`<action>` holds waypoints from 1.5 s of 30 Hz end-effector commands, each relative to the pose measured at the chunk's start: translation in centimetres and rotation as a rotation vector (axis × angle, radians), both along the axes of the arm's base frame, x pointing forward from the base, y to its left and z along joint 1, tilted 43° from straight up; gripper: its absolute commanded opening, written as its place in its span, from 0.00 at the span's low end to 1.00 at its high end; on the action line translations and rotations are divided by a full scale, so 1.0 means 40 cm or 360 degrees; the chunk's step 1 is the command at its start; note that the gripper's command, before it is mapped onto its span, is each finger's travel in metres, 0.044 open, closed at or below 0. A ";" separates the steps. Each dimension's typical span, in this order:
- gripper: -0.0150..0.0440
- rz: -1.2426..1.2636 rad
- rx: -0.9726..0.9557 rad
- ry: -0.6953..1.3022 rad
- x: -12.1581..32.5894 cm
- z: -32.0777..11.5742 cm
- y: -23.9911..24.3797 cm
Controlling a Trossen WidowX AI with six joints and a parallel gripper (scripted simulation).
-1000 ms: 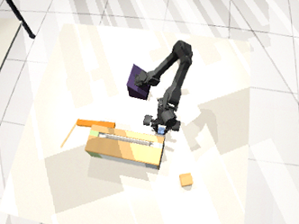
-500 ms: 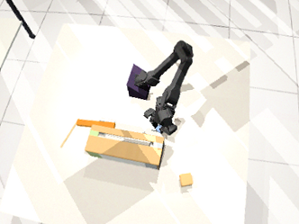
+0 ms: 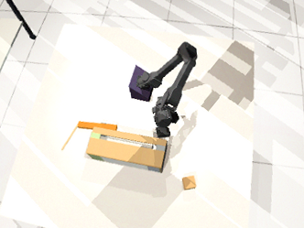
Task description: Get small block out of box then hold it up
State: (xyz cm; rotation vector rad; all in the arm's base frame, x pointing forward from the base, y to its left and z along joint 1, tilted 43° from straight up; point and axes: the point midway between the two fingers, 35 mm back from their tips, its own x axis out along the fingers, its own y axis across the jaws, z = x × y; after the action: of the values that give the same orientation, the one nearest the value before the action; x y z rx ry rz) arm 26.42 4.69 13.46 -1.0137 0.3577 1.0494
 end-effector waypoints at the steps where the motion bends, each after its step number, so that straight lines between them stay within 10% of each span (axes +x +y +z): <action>1: 0.25 -0.0160 0.0126 0.0129 -0.002 0.006 -0.010; 45: 0.25 -0.2045 0.1622 0.1872 -0.066 0.030 -0.080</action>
State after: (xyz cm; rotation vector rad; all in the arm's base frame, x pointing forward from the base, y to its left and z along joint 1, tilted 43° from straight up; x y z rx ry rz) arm 23.79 1.77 14.35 0.7446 1.0509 0.3918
